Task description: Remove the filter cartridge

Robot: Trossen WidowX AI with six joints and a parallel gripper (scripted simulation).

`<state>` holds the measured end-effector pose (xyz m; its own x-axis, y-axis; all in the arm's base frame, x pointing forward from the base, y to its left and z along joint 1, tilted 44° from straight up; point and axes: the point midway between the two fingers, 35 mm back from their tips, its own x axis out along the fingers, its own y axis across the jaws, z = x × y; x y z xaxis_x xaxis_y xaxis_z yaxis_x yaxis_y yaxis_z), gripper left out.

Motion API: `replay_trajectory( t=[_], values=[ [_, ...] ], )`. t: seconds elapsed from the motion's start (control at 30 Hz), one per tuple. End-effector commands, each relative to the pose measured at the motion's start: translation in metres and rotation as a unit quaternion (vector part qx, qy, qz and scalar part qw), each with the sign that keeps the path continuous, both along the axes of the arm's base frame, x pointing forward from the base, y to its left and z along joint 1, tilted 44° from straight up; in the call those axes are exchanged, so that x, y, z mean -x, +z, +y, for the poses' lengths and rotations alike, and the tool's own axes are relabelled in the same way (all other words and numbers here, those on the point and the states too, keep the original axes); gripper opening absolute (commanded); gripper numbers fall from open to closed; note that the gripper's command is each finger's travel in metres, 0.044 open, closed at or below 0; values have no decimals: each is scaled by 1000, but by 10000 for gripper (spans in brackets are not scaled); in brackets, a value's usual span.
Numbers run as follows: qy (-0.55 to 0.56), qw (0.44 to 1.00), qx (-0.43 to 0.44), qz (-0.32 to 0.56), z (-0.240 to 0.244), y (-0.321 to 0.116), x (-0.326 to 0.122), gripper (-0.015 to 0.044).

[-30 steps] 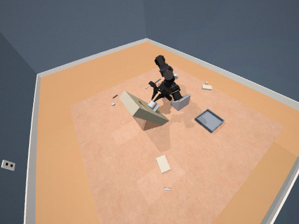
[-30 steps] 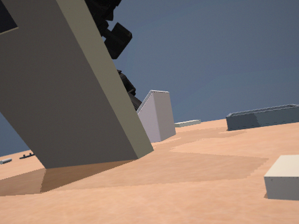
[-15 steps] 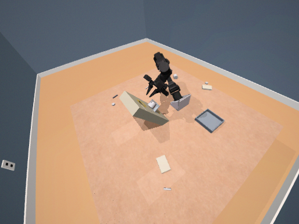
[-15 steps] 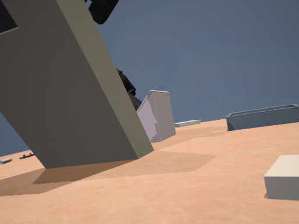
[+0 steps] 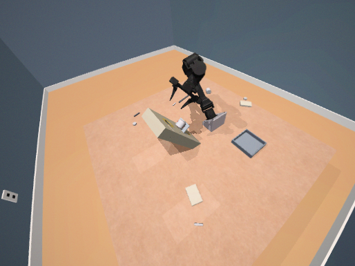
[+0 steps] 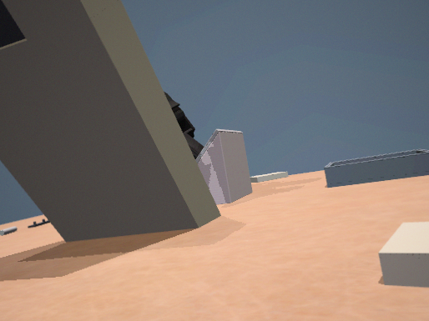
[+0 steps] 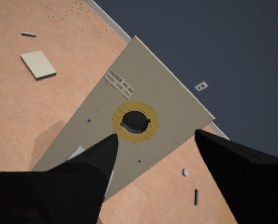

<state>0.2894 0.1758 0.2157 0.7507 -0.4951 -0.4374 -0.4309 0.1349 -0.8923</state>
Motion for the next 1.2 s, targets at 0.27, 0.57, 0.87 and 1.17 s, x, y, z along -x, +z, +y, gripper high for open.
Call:
replay_trajectory(
  t=[0.27,0.57,0.87,1.17],
  values=[
    [-327,907,-246,-99,-67,-72,45,305],
    [-349,895,-256,-109,-71,-76,49,305],
    [-349,895,-257,-109,-79,-84,42,305],
    [-349,895,-257,-109,-89,-93,36,305]
  ],
)
